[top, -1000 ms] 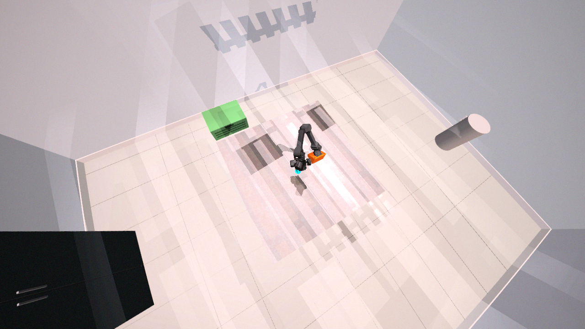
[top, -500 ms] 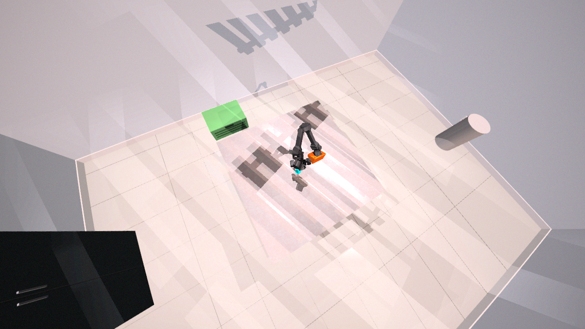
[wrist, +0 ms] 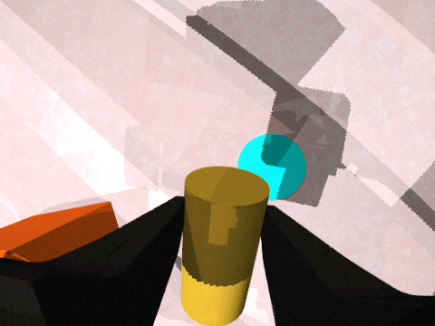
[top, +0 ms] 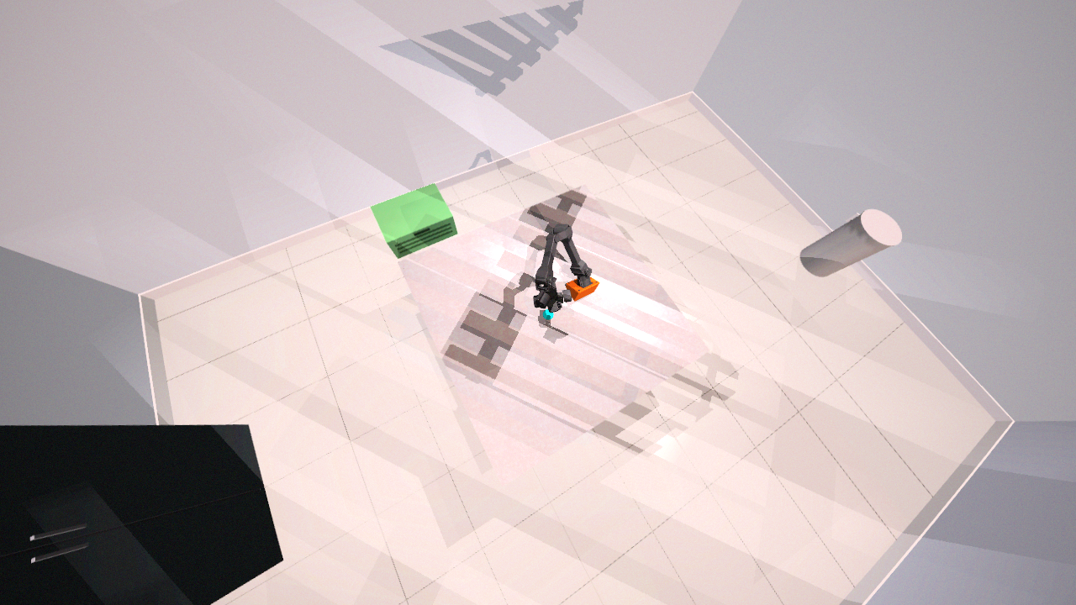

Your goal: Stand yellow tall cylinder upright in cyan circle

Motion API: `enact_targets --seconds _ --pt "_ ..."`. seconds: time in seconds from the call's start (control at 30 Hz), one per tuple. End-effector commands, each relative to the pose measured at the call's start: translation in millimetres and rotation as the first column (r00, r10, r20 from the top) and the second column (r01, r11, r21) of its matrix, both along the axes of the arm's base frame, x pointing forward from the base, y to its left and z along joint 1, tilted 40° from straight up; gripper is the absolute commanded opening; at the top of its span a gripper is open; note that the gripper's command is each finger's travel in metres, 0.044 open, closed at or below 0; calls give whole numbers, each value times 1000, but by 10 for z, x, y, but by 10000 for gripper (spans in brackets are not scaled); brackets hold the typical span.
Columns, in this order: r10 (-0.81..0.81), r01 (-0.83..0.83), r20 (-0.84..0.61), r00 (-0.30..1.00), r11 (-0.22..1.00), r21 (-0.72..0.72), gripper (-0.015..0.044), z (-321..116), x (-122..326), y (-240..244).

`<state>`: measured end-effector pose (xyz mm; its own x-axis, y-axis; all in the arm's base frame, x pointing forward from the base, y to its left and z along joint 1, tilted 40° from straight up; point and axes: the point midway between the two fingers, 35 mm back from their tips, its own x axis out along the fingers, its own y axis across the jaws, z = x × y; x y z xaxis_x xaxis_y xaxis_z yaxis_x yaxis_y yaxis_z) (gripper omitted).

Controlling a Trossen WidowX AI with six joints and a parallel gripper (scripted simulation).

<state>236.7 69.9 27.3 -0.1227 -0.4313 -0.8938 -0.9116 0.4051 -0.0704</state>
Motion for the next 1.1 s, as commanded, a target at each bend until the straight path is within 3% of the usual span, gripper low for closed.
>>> enact_targets --seconds 0.0,1.07 --pt "-2 2 -8 1000 1000 28 105 -12 -21 -7" --pt "-28 36 -34 999 966 258 105 -93 -85 -57"
